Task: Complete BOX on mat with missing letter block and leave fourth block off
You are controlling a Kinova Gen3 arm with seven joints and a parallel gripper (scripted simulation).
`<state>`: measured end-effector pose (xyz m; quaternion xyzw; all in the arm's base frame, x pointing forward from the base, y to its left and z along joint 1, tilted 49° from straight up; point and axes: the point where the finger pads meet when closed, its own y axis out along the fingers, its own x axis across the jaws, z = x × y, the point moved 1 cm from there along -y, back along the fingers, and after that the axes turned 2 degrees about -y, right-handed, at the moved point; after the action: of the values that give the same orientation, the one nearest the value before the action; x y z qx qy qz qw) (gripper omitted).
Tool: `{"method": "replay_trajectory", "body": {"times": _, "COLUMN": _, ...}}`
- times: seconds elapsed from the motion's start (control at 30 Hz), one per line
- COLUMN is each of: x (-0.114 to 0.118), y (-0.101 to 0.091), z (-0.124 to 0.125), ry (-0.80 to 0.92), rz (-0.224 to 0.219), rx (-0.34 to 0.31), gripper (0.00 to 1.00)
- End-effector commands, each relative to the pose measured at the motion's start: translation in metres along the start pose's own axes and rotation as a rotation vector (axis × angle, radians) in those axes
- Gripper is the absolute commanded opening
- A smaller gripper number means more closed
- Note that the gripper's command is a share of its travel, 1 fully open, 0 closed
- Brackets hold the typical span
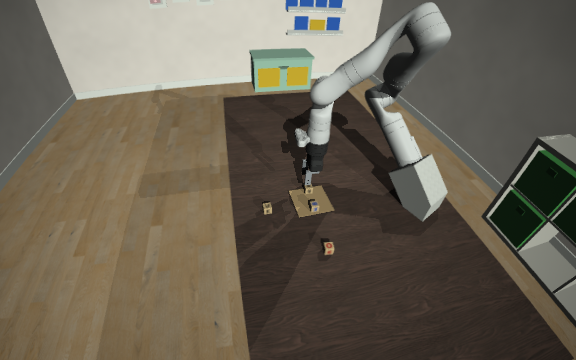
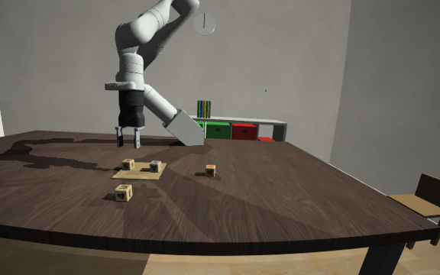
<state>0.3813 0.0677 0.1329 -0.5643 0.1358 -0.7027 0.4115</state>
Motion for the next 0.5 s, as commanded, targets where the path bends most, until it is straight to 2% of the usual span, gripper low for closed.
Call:
{"method": "replay_trajectory", "body": {"times": 0.0, "x": 0.005, "y": -0.005, "z": -0.029, "ry": -0.003, "rz": 0.008, "rx": 0.000, "gripper": 1.00}}
{"method": "replay_trajectory", "body": {"times": 0.13, "x": 0.013, "y": -0.004, "z": -0.049, "ry": -0.004, "rz": 0.006, "rx": -0.003, "gripper": 1.00}}
{"method": "replay_trajectory", "body": {"times": 0.47, "x": 0.014, "y": -0.004, "z": -0.051, "ry": -0.004, "rz": 0.006, "rx": -0.004, "gripper": 1.00}}
